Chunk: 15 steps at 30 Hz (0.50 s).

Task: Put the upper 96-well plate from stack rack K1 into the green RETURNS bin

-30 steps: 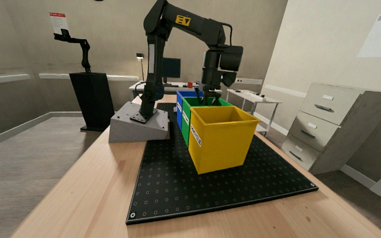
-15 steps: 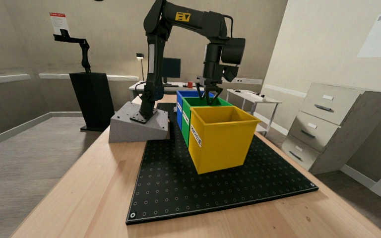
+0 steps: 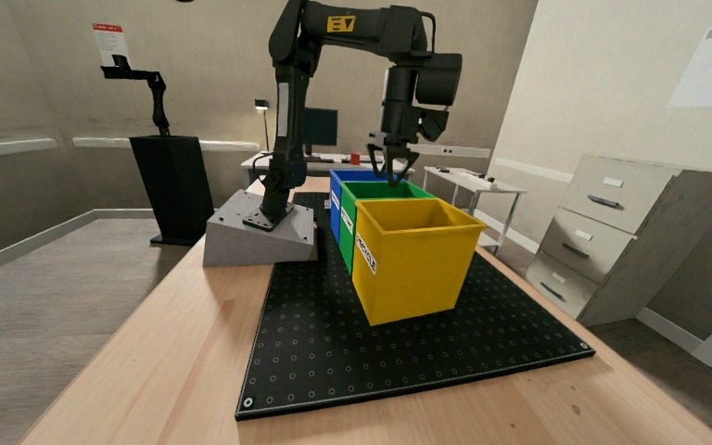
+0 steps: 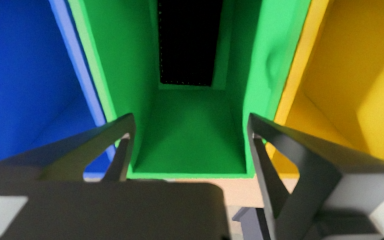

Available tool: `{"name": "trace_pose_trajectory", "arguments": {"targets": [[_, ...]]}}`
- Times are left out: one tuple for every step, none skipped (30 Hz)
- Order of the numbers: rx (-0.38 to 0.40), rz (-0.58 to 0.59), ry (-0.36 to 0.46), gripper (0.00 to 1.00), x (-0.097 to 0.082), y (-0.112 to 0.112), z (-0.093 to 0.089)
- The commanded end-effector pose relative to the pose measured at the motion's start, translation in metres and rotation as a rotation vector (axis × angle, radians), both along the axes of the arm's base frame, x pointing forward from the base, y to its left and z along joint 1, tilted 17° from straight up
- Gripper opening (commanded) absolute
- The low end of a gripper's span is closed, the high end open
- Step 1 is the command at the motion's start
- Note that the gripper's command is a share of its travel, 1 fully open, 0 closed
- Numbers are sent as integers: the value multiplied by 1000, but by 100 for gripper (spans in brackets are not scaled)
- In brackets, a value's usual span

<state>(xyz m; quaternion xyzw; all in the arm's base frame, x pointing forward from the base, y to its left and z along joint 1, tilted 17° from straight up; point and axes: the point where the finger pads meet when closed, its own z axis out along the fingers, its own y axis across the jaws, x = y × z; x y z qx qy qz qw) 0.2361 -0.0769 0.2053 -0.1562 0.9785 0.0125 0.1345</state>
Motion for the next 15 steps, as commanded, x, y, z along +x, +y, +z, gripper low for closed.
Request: {"name": "trace_pose_trajectory", "arguments": {"targets": [[-17,-4,-65,82,-4,-1,27],[-17,-4,-65,82,-4,-1,28],[-17,-4,-65,82,-5,-1,30],[-17,-4,-65,82,-5,-1,31],[-17,-4,-65,82,-6,-1,33],[-17,-4,-65,82,-7,-1,34],[-17,-4,-65,82,-7,-1,36],[-17,-4,-65,82,-8,-1,37],[-17,-4,-65,82,-8,-1,37],[-17,-4,-65,82,-8,-1,37],[-17,-4,-65,82,-8,-1,37],[-17,-4,-65,82,-8,-1,37],[-17,-4,-65,82,-8,-1,37],[-17,-4,-65,82,-8,-1,37],[-17,-7,-65,82,-8,-1,37]]}}
